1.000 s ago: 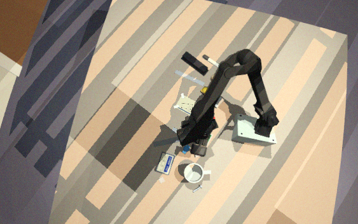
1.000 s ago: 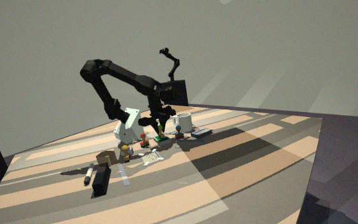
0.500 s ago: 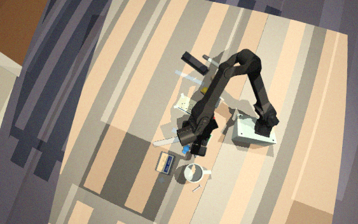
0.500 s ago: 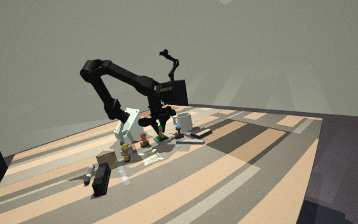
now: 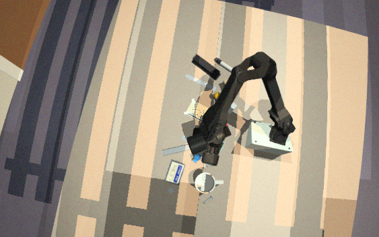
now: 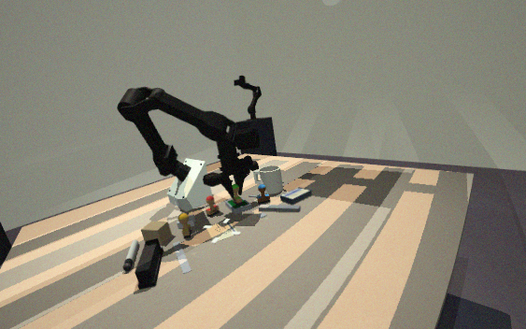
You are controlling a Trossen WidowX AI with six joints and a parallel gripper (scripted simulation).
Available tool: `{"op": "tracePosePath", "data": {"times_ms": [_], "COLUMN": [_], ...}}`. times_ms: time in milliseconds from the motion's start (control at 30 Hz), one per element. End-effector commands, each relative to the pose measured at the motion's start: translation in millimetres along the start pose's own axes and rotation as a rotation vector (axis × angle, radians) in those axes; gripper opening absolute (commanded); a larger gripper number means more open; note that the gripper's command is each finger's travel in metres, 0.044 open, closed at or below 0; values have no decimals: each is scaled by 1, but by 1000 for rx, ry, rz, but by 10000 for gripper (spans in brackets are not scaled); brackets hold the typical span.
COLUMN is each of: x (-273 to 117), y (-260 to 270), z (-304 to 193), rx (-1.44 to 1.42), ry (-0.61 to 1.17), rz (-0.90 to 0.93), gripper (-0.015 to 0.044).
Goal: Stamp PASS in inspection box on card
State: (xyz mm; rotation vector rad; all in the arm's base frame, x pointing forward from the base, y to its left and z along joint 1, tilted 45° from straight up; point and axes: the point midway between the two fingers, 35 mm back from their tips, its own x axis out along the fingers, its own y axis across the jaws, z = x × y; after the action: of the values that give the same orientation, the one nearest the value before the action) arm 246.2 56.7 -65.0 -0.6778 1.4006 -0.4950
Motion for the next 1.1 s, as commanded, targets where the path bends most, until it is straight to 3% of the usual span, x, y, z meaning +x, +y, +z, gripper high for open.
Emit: {"op": "tracePosePath", "data": {"times_ms": [0,1067], "x": [1,-2], "y": [-1,-1], "z": [0,1], "rx": [-3,-3], "ry": [-2,-2], "rz": [-5,-5], "gripper": [0,0]}}
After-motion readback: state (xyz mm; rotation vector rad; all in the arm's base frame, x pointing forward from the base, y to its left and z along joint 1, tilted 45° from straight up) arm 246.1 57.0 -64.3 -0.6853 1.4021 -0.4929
